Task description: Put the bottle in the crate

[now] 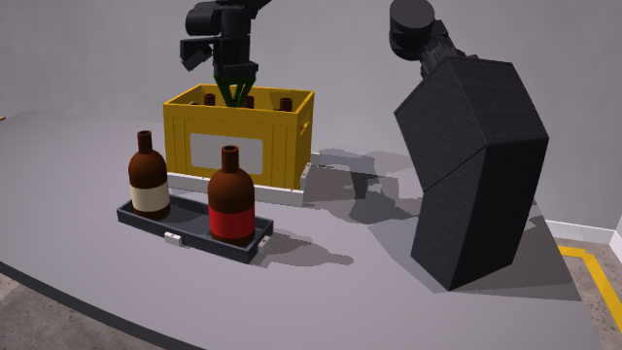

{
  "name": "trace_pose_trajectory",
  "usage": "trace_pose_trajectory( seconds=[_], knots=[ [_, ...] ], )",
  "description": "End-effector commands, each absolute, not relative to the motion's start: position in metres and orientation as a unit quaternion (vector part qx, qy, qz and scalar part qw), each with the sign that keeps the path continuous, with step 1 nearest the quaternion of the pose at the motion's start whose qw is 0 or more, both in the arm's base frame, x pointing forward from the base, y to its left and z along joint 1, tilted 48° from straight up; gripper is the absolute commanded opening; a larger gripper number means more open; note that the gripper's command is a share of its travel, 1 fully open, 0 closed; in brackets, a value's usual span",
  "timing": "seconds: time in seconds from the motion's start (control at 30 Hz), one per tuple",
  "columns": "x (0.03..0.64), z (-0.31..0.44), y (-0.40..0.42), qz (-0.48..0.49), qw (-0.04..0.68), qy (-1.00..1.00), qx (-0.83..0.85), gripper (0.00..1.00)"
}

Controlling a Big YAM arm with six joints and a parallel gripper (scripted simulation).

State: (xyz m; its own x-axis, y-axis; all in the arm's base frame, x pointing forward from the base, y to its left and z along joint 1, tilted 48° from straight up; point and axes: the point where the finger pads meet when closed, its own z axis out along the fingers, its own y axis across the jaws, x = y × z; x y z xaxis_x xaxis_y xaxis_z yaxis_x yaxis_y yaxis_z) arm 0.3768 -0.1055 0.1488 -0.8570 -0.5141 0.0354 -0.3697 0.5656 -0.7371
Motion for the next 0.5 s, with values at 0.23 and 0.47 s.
trace_pose_trajectory(
  seconds=[0.23,0.47],
  knots=[
    [0.3843,0.1466,-0.1061,-0.393,0.098,0.877,-0.256,0.00],
    [0.3852,0.1480,-0.1079,-0.395,0.101,0.877,-0.254,0.00]
  ],
)
